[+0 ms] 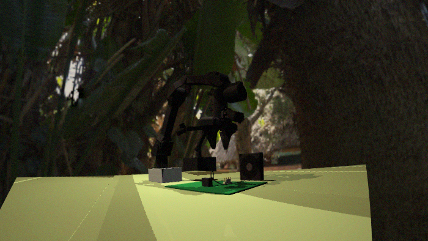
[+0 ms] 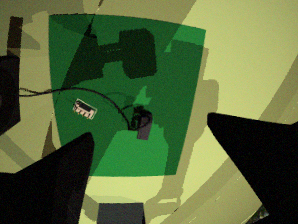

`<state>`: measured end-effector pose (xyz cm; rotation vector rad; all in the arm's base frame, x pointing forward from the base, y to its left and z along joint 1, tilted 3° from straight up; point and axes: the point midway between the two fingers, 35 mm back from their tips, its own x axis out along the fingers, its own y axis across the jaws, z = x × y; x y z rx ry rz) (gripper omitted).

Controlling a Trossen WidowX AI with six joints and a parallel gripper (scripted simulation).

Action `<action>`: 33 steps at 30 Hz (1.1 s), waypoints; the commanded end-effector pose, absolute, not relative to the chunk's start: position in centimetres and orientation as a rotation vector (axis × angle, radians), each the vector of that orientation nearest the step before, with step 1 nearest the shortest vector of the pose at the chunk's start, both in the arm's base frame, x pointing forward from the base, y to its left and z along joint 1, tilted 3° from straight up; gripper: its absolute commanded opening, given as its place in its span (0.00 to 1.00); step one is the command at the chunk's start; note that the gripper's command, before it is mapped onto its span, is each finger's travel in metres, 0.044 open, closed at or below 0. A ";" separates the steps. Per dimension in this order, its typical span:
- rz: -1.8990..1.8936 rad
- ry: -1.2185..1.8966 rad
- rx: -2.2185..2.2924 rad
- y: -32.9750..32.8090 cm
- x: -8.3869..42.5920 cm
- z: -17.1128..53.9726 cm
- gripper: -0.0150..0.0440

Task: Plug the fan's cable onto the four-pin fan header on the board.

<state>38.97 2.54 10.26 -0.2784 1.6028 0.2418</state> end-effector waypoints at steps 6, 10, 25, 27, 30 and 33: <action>-0.018 1.827 0.000 0.6 34.9 8.9 1.00; -0.018 1.827 0.000 0.6 34.9 8.9 1.00; -0.018 1.828 0.000 0.5 34.8 2.7 1.00; -0.019 1.828 0.000 0.5 34.8 2.5 1.00; -0.019 1.828 0.000 0.5 34.8 2.0 1.00; -0.019 1.828 0.000 0.5 34.8 1.6 1.00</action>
